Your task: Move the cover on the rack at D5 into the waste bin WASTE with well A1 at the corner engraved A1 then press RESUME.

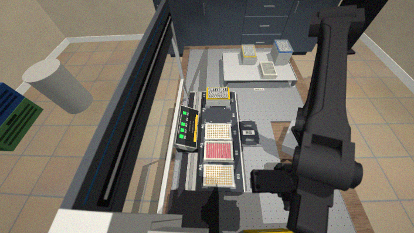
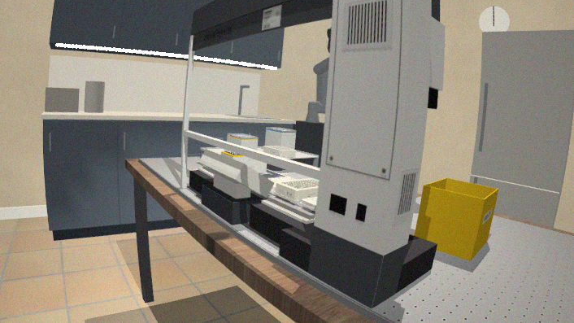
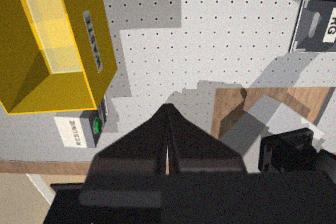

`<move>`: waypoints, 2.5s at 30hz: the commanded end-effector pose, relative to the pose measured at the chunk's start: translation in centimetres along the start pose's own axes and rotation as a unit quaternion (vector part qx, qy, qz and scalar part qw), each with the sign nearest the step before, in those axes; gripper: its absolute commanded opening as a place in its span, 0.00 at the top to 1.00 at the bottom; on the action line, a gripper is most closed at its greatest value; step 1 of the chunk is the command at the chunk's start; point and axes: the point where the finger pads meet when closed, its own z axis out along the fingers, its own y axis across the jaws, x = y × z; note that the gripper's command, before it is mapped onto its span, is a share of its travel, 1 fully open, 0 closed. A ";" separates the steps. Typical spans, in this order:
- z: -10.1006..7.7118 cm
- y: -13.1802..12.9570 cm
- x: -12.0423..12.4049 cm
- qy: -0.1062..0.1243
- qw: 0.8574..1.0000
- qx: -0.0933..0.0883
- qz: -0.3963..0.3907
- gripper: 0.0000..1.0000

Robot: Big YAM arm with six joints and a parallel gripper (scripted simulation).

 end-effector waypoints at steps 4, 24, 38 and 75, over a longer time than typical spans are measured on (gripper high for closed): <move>-1.8 5.4 -0.9 -0.011 0.999 -0.027 0.016 1.00; -2.3 8.3 -1.2 -0.010 0.999 -0.029 0.023 1.00; -2.3 8.3 -1.2 -0.010 0.999 -0.029 0.023 1.00; -0.7 6.5 8.9 -0.001 1.000 -0.009 0.025 1.00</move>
